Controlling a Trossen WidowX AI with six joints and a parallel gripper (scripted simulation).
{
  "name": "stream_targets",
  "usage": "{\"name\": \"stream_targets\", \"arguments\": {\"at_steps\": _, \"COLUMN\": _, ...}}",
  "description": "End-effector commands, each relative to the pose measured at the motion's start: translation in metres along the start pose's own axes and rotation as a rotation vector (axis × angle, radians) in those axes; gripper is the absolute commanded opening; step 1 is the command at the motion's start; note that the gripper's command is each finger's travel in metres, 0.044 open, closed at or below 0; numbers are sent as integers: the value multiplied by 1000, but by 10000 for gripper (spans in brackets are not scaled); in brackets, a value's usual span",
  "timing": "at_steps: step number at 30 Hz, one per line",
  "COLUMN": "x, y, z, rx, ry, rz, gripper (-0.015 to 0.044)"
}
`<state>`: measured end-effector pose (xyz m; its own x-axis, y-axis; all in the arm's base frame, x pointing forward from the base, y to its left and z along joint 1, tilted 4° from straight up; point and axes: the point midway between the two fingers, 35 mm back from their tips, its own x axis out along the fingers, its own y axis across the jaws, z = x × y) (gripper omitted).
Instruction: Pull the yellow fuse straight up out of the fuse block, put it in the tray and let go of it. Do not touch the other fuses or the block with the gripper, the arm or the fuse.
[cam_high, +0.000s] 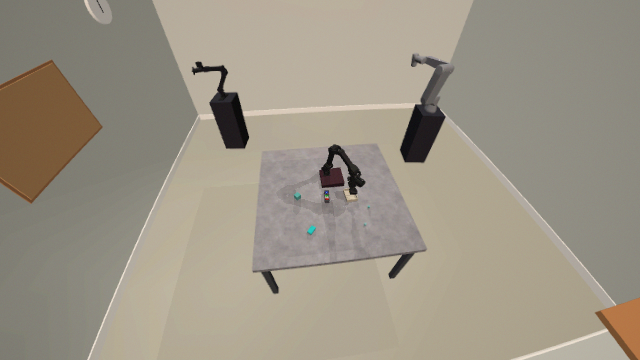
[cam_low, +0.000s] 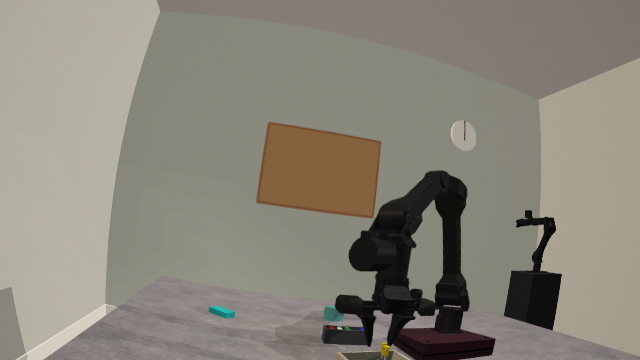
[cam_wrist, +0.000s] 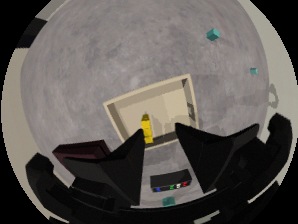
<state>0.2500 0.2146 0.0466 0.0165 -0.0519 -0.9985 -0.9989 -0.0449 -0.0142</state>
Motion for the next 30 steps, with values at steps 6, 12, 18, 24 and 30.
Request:
{"name": "stream_targets", "arguments": {"at_steps": 6, "x": -18, "y": 0, "z": 0, "rx": 1, "ry": 2, "rz": 4, "gripper": 330}}
{"name": "stream_targets", "arguments": {"at_steps": 12, "x": -37, "y": 0, "z": 0, "rx": 2, "ry": 5, "rz": 8, "gripper": 330}}
{"name": "stream_targets", "arguments": {"at_steps": 18, "x": -37, "y": 0, "z": 0, "rx": 2, "ry": 5, "rz": 8, "gripper": 330}}
{"name": "stream_targets", "arguments": {"at_steps": 24, "x": -37, "y": 0, "z": 0, "rx": -4, "ry": 4, "rz": 4, "gripper": 330}}
{"name": "stream_targets", "arguments": {"at_steps": 30, "x": -37, "y": 0, "z": 0, "rx": -4, "ry": 4, "rz": 4, "gripper": 330}}
